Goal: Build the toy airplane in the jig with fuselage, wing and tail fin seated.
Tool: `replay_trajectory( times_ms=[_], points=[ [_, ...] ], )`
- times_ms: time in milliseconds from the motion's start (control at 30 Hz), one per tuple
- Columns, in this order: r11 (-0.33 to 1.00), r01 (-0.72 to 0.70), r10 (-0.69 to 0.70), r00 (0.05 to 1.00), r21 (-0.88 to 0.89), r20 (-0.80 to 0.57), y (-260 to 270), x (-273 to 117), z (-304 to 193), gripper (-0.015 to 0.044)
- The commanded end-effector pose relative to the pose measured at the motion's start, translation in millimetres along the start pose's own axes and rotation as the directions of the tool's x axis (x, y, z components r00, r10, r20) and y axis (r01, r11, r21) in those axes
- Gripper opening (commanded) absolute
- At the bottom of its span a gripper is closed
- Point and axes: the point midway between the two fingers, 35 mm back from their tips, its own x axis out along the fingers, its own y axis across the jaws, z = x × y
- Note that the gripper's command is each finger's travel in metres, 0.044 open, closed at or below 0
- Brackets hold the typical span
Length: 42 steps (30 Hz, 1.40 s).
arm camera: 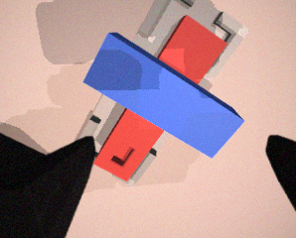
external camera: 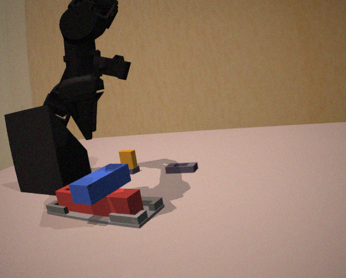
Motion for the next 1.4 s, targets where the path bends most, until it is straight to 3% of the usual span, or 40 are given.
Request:
replay_trajectory(
  times_ms=[0,567,967,1367],
  points=[
    [0.769,0.004,0.0,1.0,0.639,-0.006,-0.9,-0.9,0.2,0.044],
    [0.769,0.005,-0.002,1.0,0.639,-0.006,6.5,-3.2,5.7,0.044],
    [0.764,0.012,-0.007,1.0,0.645,-0.01,156.3,-17.5,67.5,0.044],
    [0.765,-0.008,0.014,1.0,0.644,-0.004,281.6,4.7,54.4,0.044]
  ],
)
